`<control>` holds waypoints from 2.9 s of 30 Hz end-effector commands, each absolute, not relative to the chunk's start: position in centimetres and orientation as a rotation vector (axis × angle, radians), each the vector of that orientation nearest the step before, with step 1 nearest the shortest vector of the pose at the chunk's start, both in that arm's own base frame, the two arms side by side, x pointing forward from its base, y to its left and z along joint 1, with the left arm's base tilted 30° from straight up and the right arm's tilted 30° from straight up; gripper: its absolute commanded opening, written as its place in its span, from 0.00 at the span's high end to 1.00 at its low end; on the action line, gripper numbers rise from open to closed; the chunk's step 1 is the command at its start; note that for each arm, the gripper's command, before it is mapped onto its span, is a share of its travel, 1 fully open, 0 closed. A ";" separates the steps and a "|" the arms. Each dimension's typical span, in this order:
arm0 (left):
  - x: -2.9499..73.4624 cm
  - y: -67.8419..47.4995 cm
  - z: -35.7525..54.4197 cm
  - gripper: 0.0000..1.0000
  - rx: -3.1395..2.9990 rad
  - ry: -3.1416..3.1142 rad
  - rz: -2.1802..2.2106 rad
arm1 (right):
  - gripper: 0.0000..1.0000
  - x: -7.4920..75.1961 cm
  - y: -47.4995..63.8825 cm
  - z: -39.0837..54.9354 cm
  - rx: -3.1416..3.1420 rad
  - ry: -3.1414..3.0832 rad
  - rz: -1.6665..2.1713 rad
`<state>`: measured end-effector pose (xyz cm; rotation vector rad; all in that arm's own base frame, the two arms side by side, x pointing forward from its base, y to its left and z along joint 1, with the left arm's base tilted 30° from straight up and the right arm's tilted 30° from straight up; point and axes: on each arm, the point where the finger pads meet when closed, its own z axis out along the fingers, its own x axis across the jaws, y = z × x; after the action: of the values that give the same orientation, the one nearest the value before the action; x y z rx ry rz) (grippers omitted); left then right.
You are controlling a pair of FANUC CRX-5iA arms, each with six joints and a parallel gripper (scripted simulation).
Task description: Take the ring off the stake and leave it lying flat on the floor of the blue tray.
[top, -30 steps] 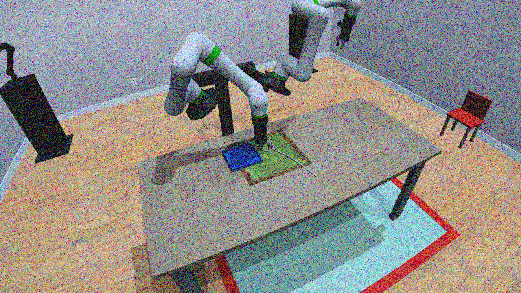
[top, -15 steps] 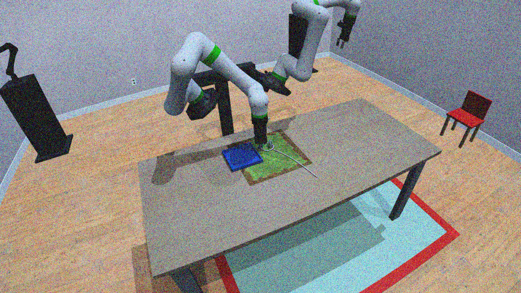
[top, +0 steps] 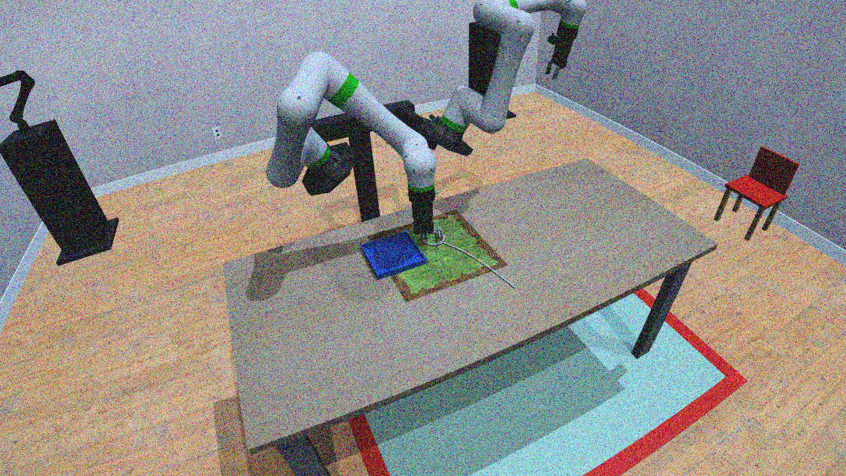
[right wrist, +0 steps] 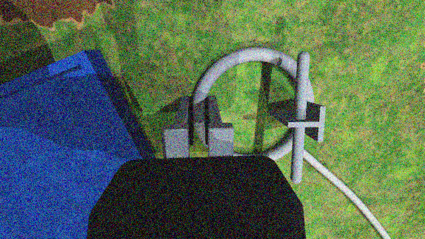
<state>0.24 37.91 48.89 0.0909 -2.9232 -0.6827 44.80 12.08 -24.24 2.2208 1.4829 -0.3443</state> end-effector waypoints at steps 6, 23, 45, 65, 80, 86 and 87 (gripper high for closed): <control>0.3 37.9 49.0 0.00 0.091 -2.923 -0.686 | 1.00 45.0 12.5 -24.3 2.220 1.484 -0.341; 0.3 37.9 49.0 0.00 0.091 -2.923 -0.686 | 1.00 44.9 13.1 -23.5 2.220 1.484 -0.341; 0.3 37.9 49.0 0.00 0.091 -2.923 -0.686 | 1.00 44.5 13.7 -23.5 2.220 1.484 -0.341; 0.3 37.9 49.0 0.00 0.091 -2.923 -0.686 | 1.00 44.0 14.4 -23.2 2.220 1.484 -0.341; 0.3 37.9 49.0 0.00 0.091 -2.923 -0.686 | 1.00 44.1 14.6 -22.8 2.261 1.491 -0.384; 0.3 37.9 49.0 0.00 0.091 -2.923 -0.686 | 1.00 44.1 14.6 -22.7 2.276 1.493 -0.401; 0.3 37.9 49.0 0.00 0.091 -2.923 -0.686 | 1.00 44.1 14.6 -22.7 2.285 1.494 -0.410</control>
<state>0.24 37.91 48.89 0.0909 -2.9232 -0.6827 44.02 14.52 -22.81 2.2692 1.4909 -0.3955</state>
